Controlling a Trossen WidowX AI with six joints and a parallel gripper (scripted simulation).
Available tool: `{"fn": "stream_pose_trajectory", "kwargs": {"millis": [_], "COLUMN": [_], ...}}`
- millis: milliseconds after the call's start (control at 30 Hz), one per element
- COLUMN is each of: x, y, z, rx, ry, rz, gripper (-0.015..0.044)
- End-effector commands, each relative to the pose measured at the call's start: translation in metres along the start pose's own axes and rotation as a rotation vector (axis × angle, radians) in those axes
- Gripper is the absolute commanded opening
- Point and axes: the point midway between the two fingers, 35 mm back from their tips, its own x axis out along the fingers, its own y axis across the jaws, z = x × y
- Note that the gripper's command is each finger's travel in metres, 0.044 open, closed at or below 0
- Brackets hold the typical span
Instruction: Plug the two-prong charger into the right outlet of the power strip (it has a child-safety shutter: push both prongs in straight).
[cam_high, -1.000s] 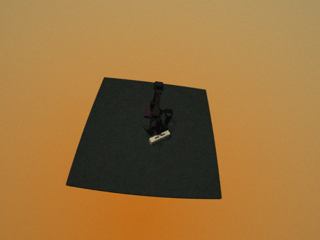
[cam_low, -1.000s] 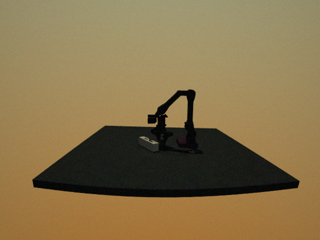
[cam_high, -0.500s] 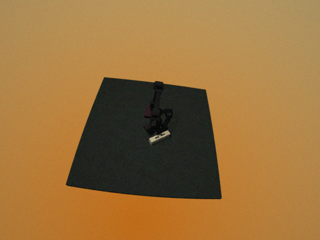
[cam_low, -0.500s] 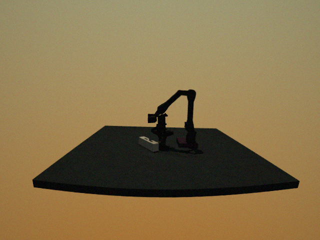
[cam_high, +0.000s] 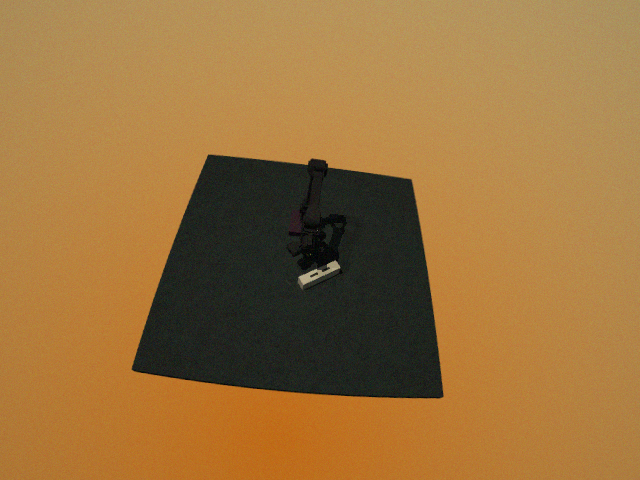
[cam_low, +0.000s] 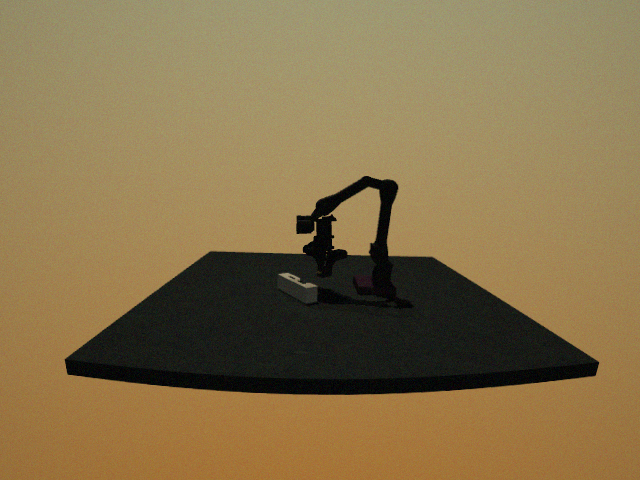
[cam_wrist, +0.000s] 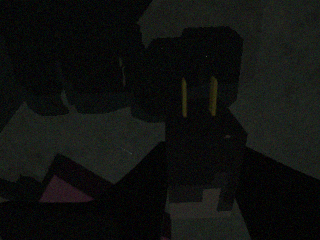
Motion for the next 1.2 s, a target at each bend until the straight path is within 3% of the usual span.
{"fn": "stream_pose_trajectory", "kwargs": {"millis": [0,433,1167], "x": [0.005,0.032,0.034], "y": [-0.004,-0.019,-0.027], "z": [0.002,0.006,0.033], "rx": [0.021,0.120,0.138], "ry": [-0.001,-0.004,-0.007], "rz": [-0.003,0.003,0.003], "gripper": [0.0000,0.0000,0.0000]}}
